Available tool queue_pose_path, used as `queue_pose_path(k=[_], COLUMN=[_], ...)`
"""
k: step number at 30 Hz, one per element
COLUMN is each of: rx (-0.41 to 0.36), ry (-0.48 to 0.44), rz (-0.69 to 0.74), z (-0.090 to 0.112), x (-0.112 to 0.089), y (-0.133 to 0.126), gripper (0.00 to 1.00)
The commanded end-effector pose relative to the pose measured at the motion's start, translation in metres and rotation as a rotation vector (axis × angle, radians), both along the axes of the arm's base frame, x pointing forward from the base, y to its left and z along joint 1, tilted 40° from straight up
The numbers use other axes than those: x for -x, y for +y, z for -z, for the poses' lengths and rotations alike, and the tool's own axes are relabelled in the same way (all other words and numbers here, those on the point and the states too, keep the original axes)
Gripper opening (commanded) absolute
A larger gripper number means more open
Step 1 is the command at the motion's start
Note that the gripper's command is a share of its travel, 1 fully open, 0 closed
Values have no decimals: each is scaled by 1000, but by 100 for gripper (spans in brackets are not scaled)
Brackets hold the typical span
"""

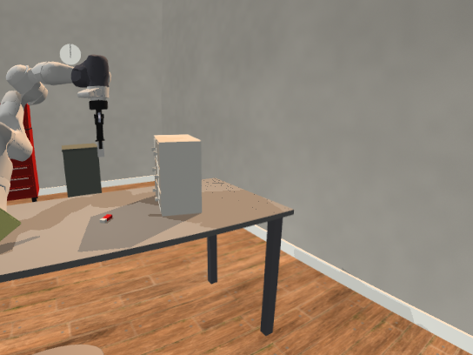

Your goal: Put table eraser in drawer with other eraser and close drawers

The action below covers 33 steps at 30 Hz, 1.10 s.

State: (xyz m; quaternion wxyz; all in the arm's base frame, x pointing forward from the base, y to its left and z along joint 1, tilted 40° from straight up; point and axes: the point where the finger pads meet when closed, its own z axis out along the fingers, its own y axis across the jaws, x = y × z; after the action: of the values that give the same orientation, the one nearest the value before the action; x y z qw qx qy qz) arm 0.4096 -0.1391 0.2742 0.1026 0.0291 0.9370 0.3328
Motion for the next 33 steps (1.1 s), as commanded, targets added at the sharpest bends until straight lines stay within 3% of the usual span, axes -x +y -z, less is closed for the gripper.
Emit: queue_pose_path(k=[1,33], rx=[-2,-20], ry=[21,72], rz=[30,92], z=[0,7], x=[-1,1], y=[-4,-12], gripper=[0,0])
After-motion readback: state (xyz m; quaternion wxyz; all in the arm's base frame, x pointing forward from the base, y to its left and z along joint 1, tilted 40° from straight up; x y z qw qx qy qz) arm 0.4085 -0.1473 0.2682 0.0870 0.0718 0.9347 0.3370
